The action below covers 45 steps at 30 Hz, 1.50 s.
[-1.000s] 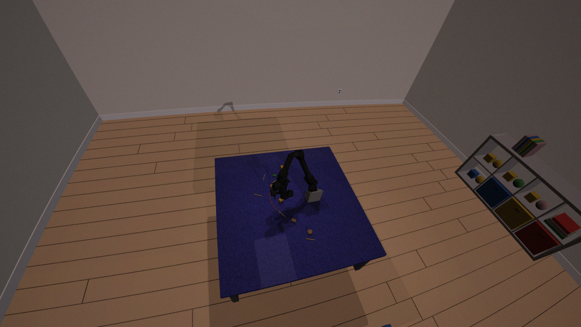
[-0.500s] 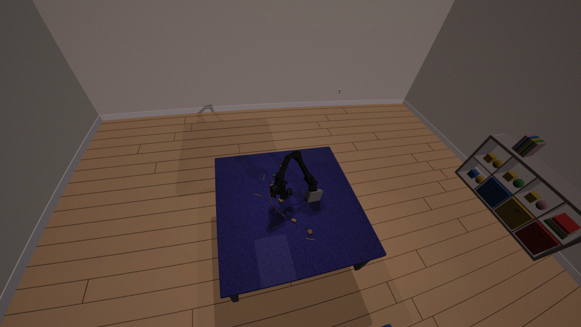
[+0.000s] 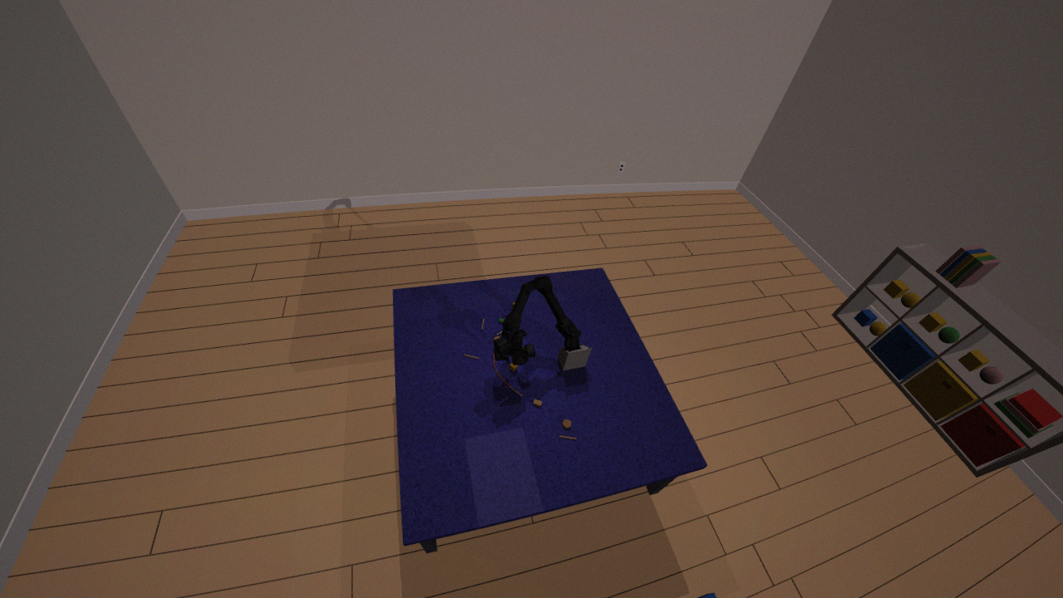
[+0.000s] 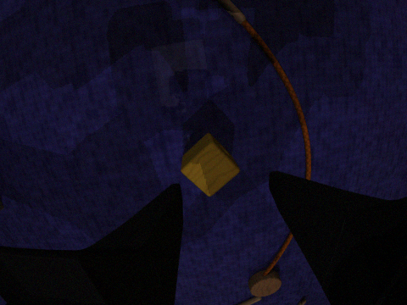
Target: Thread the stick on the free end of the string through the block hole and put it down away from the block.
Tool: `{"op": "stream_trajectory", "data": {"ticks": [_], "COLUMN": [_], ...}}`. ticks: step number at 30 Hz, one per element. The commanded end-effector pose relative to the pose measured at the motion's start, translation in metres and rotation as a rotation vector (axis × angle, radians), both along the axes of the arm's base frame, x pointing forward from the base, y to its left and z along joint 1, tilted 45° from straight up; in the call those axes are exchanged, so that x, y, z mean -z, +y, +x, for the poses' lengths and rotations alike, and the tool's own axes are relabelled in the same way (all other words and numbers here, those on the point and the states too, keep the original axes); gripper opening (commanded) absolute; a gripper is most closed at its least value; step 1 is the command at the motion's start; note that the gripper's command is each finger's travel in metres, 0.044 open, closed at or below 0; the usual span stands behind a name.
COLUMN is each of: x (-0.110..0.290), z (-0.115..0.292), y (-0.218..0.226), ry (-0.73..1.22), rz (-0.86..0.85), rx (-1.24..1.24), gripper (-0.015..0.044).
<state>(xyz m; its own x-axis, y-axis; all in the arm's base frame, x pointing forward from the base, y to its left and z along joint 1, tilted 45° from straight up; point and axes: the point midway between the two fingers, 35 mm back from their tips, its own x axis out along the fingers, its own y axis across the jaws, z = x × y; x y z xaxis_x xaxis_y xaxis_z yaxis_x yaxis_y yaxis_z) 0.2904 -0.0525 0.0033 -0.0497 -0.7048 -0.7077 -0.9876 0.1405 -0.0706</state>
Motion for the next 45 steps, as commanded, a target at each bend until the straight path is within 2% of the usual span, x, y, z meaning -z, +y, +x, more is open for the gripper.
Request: {"op": "stream_trajectory", "data": {"ticks": [1,8,24,33,35,44,45], "x": [0.0,0.0,0.0,0.0,0.0,0.0,0.0], "z": [0.0,0.0,0.0,0.0,0.0,0.0,0.0], "y": [0.0,0.0,0.0,0.0,0.0,0.0,0.0], "ry": [0.0,0.0,0.0,0.0,0.0,0.0,0.0], "rz": [0.0,0.0,0.0,0.0,0.0,0.0,0.0], "rx": [0.0,0.0,0.0,0.0,0.0,0.0,0.0], "gripper": [0.0184,0.0,0.0,0.0236,0.0236,0.0,0.0]}}
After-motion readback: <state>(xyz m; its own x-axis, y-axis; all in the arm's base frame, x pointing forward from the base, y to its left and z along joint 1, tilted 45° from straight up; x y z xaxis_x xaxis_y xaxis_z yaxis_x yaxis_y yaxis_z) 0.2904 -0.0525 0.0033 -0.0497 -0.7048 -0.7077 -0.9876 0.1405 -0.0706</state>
